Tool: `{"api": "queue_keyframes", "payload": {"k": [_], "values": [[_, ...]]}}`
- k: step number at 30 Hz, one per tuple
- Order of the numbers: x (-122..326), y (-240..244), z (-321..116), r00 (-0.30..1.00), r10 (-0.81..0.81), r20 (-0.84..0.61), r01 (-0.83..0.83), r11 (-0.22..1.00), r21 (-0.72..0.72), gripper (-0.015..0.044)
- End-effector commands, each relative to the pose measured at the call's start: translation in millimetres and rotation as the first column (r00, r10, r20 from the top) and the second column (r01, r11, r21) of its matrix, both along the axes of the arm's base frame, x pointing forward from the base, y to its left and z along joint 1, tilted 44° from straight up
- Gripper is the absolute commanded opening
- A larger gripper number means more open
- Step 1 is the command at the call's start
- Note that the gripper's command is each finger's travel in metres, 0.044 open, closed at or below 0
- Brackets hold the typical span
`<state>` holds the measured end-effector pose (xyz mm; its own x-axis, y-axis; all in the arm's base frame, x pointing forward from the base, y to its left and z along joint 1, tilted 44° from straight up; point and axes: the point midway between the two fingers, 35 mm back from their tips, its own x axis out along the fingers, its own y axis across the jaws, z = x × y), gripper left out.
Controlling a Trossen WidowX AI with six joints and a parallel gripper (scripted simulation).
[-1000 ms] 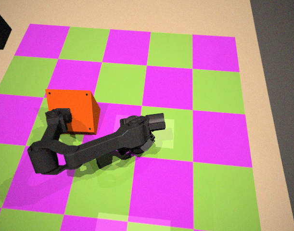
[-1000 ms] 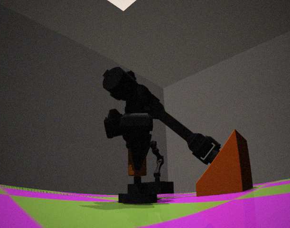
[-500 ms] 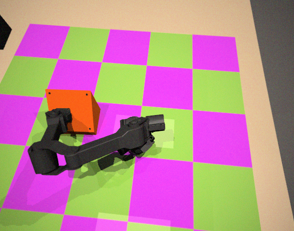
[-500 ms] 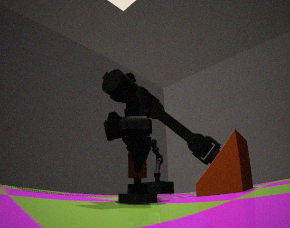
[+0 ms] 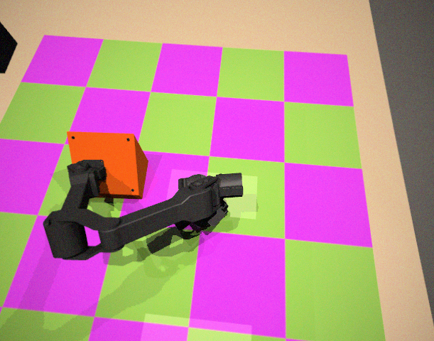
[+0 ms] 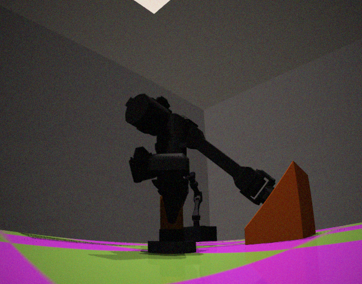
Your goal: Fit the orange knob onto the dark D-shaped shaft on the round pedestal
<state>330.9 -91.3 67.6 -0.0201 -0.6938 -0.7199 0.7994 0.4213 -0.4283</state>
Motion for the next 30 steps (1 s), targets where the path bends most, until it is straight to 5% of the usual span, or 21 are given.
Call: {"api": "queue_keyframes", "payload": {"k": [1, 4, 21, 30], "values": [[0.0, 0.9, 0.4, 1.000, 0.001, 0.000, -0.001, 1.000, 0.000, 0.0000], [0.0, 0.9, 0.4, 1.000, 0.001, 0.000, -0.001, 1.000, 0.000, 0.0000], [0.0, 0.9, 0.4, 1.000, 0.001, 0.000, -0.001, 1.000, 0.000, 0.0440], [4.7, 29.2, 27.3, 1.000, 0.002, 0.000, -0.002, 1.000, 0.006, 0.0440]]}}
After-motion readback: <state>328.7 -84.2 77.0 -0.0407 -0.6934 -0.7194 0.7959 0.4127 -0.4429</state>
